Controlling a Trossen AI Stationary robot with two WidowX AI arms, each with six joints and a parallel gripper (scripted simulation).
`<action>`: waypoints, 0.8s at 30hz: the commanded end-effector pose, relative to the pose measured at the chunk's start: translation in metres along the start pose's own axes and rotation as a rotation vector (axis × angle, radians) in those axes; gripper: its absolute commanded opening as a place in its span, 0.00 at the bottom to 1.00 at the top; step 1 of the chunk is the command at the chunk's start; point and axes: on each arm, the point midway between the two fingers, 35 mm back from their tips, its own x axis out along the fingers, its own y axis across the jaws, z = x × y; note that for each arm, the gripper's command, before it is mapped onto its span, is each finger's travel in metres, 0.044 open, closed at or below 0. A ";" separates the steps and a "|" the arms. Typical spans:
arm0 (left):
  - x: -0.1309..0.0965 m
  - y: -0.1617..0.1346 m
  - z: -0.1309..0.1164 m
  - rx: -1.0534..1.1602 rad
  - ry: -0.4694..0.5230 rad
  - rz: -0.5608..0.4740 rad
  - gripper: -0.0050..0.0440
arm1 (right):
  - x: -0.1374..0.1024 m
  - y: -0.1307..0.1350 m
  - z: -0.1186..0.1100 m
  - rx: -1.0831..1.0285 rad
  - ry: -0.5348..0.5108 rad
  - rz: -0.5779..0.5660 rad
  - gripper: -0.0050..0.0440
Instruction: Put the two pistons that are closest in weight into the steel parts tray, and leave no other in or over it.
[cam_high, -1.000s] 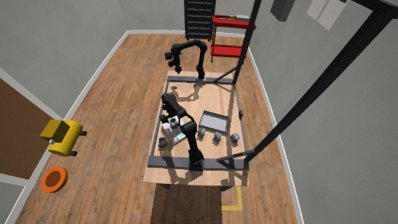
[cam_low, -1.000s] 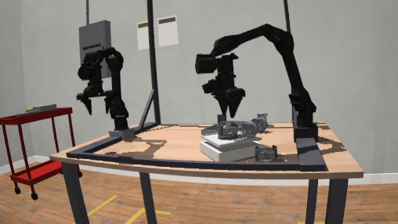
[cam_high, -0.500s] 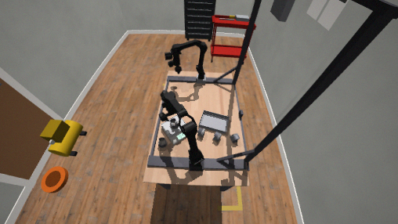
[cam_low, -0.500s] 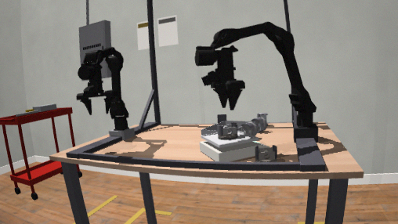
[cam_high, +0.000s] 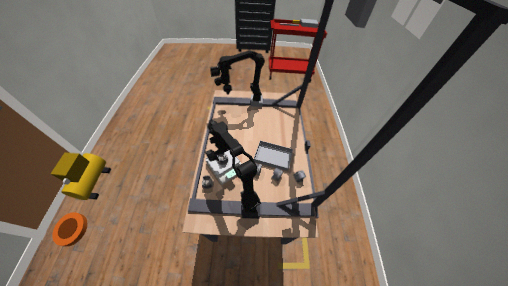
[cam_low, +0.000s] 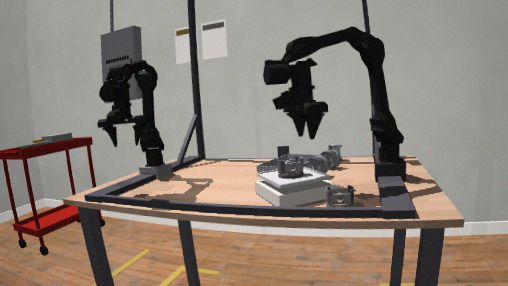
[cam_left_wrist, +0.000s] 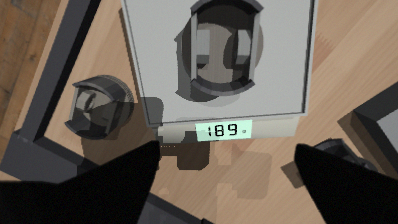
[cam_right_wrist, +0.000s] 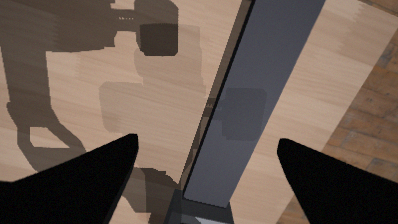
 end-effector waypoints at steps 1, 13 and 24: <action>-0.011 0.000 -0.012 0.004 -0.050 0.005 0.87 | -0.008 0.000 0.005 0.001 -0.032 0.002 0.92; 0.025 -0.016 -0.059 -0.081 -0.351 0.017 0.87 | -0.008 0.000 0.005 0.001 -0.032 0.002 0.92; 0.039 -0.023 -0.077 -0.099 -0.425 0.020 0.87 | -0.008 0.000 0.005 0.001 -0.032 0.002 0.92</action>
